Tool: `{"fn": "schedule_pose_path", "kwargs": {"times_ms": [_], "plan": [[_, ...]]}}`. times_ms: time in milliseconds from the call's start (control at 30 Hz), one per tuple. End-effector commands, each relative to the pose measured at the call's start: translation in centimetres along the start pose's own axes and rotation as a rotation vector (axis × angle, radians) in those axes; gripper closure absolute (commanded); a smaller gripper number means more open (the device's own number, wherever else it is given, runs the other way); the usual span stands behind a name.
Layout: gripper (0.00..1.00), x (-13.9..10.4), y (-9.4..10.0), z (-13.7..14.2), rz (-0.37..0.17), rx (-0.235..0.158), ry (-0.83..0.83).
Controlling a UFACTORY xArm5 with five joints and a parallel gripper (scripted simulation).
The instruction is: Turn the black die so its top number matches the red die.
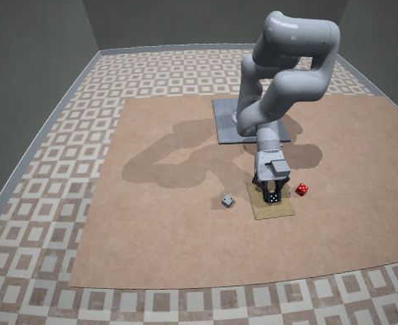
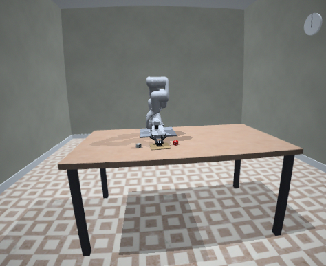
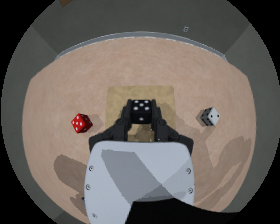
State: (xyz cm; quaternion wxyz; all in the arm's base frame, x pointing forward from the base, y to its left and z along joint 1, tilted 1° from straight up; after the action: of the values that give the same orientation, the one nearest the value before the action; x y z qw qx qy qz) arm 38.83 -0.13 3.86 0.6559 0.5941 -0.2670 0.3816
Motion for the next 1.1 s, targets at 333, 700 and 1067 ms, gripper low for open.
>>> {"fn": "schedule_pose_path", "kwargs": {"times_ms": [333,700,1067], "plan": [[0.53,0.07,0.01,0.01,0.002,0.0,0.0],[0.53,0.07,0.01,0.01,0.002,0.0,0.0],[0.53,0.07,0.01,0.01,0.002,0.0,0.0]]}}
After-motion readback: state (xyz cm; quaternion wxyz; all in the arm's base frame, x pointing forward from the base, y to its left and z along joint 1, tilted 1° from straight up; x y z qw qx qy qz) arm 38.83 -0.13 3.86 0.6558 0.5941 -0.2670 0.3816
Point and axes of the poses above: the point where the finger pads meet when closed, its own y axis back along the fingers, its own z axis across the jaws, x = y × z, the point moved 3 cm from there along y, back along the fingers, and after that the axes turned 10 degrees about y, right-handed, at the moved point
